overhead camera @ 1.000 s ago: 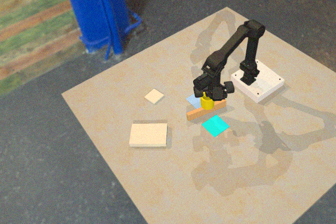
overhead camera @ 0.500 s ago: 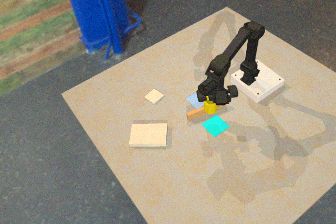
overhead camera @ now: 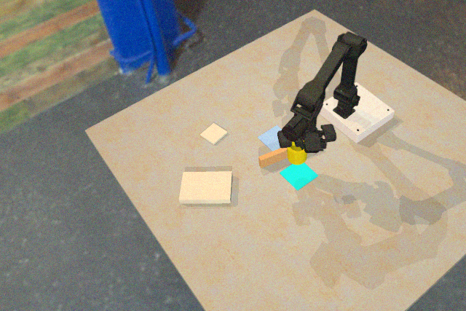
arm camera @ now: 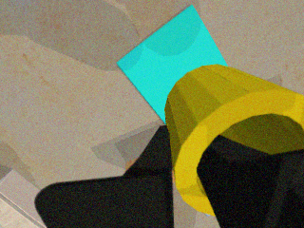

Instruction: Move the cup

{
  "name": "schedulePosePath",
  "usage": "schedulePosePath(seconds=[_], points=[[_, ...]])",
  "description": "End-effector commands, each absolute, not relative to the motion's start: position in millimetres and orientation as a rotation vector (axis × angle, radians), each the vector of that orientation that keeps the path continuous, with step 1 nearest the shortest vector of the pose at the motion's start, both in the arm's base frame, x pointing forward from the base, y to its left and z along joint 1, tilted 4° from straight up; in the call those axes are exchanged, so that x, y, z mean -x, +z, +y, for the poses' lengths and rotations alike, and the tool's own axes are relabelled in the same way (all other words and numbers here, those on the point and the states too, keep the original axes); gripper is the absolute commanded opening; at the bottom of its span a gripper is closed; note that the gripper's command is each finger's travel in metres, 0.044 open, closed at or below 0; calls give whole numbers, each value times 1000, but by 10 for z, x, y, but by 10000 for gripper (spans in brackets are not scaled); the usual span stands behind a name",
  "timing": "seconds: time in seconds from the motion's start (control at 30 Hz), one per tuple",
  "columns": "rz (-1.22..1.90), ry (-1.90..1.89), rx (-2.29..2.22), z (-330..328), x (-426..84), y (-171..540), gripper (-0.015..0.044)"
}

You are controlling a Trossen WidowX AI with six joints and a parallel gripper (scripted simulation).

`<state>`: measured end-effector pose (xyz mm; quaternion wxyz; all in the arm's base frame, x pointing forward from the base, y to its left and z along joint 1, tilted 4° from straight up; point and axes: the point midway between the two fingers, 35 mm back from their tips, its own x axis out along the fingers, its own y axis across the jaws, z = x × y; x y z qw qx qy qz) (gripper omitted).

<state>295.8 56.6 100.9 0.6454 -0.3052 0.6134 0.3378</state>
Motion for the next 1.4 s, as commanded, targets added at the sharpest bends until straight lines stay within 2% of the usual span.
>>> schedulePosePath(seconds=[0.0, 1.37], points=[[1402, 773, 688, 670, -2978, 1002, 0], [1402, 774, 687, 734, -2999, 454, 0]])
